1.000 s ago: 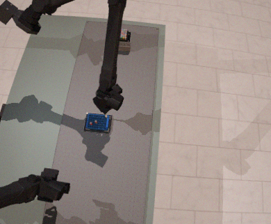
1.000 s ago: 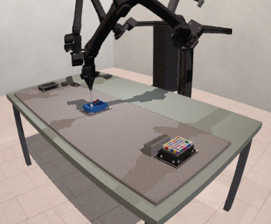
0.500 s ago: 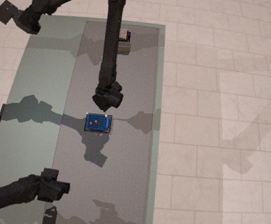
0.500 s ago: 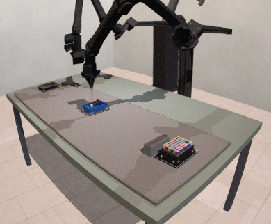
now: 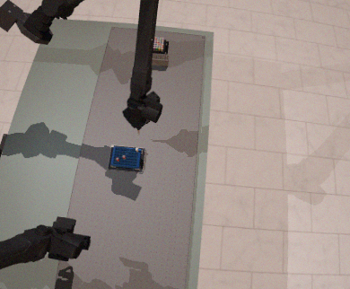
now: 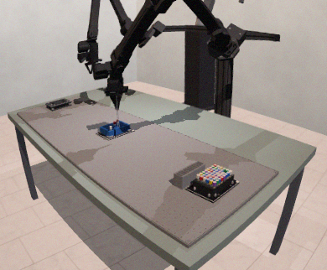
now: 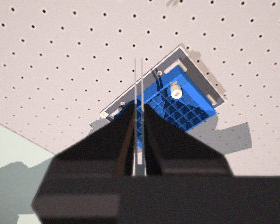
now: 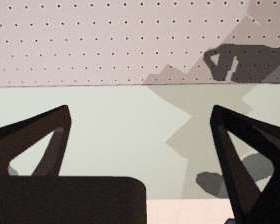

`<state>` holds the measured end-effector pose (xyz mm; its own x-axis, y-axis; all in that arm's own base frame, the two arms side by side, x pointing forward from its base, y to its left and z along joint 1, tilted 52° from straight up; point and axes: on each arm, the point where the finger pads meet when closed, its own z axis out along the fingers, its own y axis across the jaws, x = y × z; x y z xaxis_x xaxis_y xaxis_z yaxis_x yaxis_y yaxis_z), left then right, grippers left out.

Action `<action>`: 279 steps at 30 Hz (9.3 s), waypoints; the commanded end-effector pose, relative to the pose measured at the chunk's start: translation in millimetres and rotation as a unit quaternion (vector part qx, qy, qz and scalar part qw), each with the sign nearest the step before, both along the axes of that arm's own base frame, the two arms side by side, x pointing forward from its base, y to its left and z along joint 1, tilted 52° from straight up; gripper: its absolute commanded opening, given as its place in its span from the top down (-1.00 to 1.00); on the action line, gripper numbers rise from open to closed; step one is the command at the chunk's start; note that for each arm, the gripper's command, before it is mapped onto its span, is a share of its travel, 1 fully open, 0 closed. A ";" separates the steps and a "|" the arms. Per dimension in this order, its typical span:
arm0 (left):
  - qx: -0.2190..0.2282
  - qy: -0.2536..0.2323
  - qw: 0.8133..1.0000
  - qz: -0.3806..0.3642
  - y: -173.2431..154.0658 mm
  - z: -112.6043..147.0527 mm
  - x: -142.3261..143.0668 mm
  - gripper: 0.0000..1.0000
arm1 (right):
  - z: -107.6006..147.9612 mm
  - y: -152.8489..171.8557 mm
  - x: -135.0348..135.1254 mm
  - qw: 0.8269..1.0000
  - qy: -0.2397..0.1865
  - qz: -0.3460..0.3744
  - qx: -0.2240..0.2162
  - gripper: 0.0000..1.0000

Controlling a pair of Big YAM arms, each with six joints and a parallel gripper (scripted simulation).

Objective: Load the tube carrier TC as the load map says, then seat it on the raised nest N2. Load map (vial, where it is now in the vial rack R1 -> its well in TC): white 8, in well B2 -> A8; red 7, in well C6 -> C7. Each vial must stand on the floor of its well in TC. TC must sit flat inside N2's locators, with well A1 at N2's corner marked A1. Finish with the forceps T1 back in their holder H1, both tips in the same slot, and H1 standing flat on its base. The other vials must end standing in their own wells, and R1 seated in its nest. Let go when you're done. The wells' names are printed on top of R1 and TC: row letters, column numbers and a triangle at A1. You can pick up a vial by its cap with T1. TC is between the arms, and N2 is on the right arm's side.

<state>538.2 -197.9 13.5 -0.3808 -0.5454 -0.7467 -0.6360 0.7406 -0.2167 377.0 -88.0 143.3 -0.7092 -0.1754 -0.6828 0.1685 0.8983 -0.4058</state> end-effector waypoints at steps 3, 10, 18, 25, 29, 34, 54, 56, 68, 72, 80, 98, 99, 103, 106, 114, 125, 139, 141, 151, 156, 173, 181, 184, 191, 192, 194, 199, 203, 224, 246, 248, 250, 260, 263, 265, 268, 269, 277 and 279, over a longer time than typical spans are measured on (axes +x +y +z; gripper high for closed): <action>-0.002 -0.006 1.000 -0.004 17.7 15.3 2.2 0.86 | 4.5 0.6 2.1 1.000 0.000 0.006 -0.005 -1.00; -0.001 -0.006 1.000 -0.004 42.4 27.4 -2.9 0.86 | 4.5 0.6 2.1 1.000 0.000 0.006 -0.005 -1.00; -0.001 -0.007 1.000 -0.005 63.6 37.9 -7.1 0.86 | 4.5 0.6 2.1 1.000 0.000 0.006 -0.005 -1.00; -0.001 -0.007 1.000 -0.005 88.2 50.1 -12.1 0.86 | 4.5 0.6 2.1 1.000 0.000 0.006 -0.005 -1.00; -0.001 -0.007 1.000 -0.005 102.3 57.1 -15.0 0.86 | 4.5 0.6 2.1 1.000 0.000 0.006 -0.005 -1.00; 0.000 -0.008 1.000 -0.006 112.9 62.4 -17.1 0.86 | 4.5 0.6 2.1 1.000 0.000 0.006 -0.005 -1.00; 0.002 -0.004 1.000 -0.007 176.5 92.7 -31.3 0.86 | 4.5 0.6 2.1 1.000 0.000 0.006 -0.005 -1.00; 0.003 0.000 1.000 -0.007 183.7 95.2 -33.9 0.86 | 4.5 0.6 2.1 1.000 0.000 0.006 -0.005 -1.00; 0.005 0.002 1.000 -0.006 218.7 111.8 -42.0 0.86 | 4.5 0.6 2.1 1.000 0.000 0.006 -0.005 -1.00; 0.004 0.003 1.000 -0.007 232.6 118.9 -44.7 0.86 | 4.5 0.6 2.1 1.000 0.000 0.006 -0.005 -1.00; 0.005 0.000 1.000 -0.006 260.3 135.7 -48.4 0.86 | 4.5 0.6 2.1 1.000 0.000 0.006 -0.005 -1.00; 0.008 -0.010 1.000 -0.007 316.8 173.7 -54.0 0.86 | 4.5 0.6 2.1 1.000 0.000 0.006 -0.005 -1.00; 0.008 -0.010 1.000 -0.007 320.3 175.6 -54.6 0.86 | 4.5 0.6 2.1 1.000 0.000 0.006 -0.005 -1.00; 0.006 -0.003 1.000 -0.007 327.6 172.1 -55.1 0.86 | 4.5 0.6 2.1 1.000 0.000 0.006 -0.005 -1.00; 0.008 -0.010 1.000 -0.007 338.0 185.4 -58.0 0.86 | 4.5 0.6 2.1 1.000 0.000 0.006 -0.005 -1.00; 0.010 -0.011 1.000 -0.007 366.2 201.1 -63.6 0.86 | 4.5 0.6 2.1 1.000 0.000 0.006 -0.005 -1.00; 0.012 -0.012 1.000 -0.007 397.9 219.0 -70.0 0.86 | 4.5 0.6 2.1 1.000 0.000 0.006 -0.005 -1.00; 0.006 0.003 1.000 -0.008 441.9 224.4 -74.8 0.86 | 4.5 0.6 2.1 1.000 0.000 0.006 -0.005 -1.00; 0.005 0.005 1.000 -0.008 449.3 226.5 -75.7 0.86 | 4.5 0.6 2.1 1.000 0.000 0.006 -0.005 -1.00; 0.005 0.005 1.000 -0.007 485.5 245.1 -82.1 0.86 | 4.5 0.6 2.1 1.000 0.000 0.006 -0.005 -1.00; 0.005 0.006 1.000 -0.007 497.4 251.3 -84.4 0.86 | 4.5 0.6 2.1 1.000 0.000 0.006 -0.005 -1.00; -0.003 0.010 1.000 -0.017 485.3 245.4 -79.6 0.86 | 4.5 0.6 2.1 1.000 0.000 0.006 -0.005 -1.00; -0.003 0.007 1.000 -0.016 485.9 247.7 -78.6 0.86 | 4.5 0.6 2.1 1.000 0.000 0.006 -0.005 -1.00; -0.003 0.007 1.000 -0.016 485.5 248.3 -78.2 0.86 | 4.5 0.6 2.1 1.000 0.000 0.006 -0.005 -1.00; -0.003 0.005 1.000 -0.015 486.6 250.1 -77.8 0.86 | 4.5 0.6 2.1 1.000 0.000 0.006 -0.005 -1.00; -0.003 0.005 1.000 -0.015 486.5 250.4 -77.6 0.86 | 4.5 0.6 2.1 1.000 0.000 0.006 -0.005 -1.00; -0.003 0.005 1.000 -0.016 486.3 250.9 -77.2 0.86 | 4.5 0.6 2.1 1.000 0.000 0.006 -0.005 -1.00; -0.002 0.003 1.000 -0.016 486.5 252.6 -76.3 0.86 | 4.5 0.6 2.1 1.000 0.000 0.006 -0.005 -1.00; -0.002 0.003 1.000 -0.015 486.7 252.7 -76.4 0.86 | 4.5 0.6 2.1 1.000 0.000 0.006 -0.005 -1.00; -0.005 0.006 1.000 -0.015 485.4 248.5 -77.6 0.86 | 4.5 0.6 2.1 1.000 0.000 0.006 -0.005 -1.00; -0.007 0.009 1.000 -0.016 484.0 243.8 -79.3 0.86 | 4.5 0.6 2.1 1.000 0.000 0.006 -0.005 -1.00; -0.008 0.010 1.000 -0.016 483.8 243.4 -79.5 0.86 | 4.5 0.6 2.1 1.000 0.000 0.006 -0.005 -1.00; -0.008 0.010 1.000 -0.016 483.7 243.0 -79.7 0.86 | 4.5 0.6 2.1 1.000 0.000 0.006 -0.005 -1.00; -0.013 0.016 1.000 -0.017 481.7 239.5 -81.7 0.86 | 4.5 0.6 2.1 1.000 0.000 0.006 -0.005 -1.00; -0.007 0.008 1.000 -0.016 484.6 243.6 -79.5 0.86 | 4.5 0.6 2.1 1.000 0.000 0.006 -0.005 -1.00; -0.005 0.006 1.000 -0.015 485.8 245.3 -78.8 0.86 | 4.5 0.6 2.1 1.000 0.000 0.006 -0.005 -1.00; -0.003 0.003 1.000 -0.013 487.2 247.1 -78.4 0.86 | 4.5 0.6 2.1 1.000 0.000 0.006 -0.005 -1.00; -0.003 0.005 1.000 -0.013 487.1 246.5 -78.8 0.86 | 4.5 0.6 2.1 1.000 0.000 0.006 -0.005 -1.00; -0.001 0.004 1.000 -0.012 488.0 247.2 -78.7 0.86 | 4.5 0.6 2.1 1.000 0.000 0.006 -0.005 -1.00; -0.001 0.004 1.000 -0.012 488.0 247.1 -78.8 0.86 | 4.5 0.6 2.1 1.000 0.000 0.006 -0.005 -1.00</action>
<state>450.6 288.5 261.6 -0.4020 -0.5395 -0.7398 -0.6217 0.7540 -0.2121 377.0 -88.0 143.3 -0.7092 -0.1754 -0.6828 0.1685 0.8983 -0.4058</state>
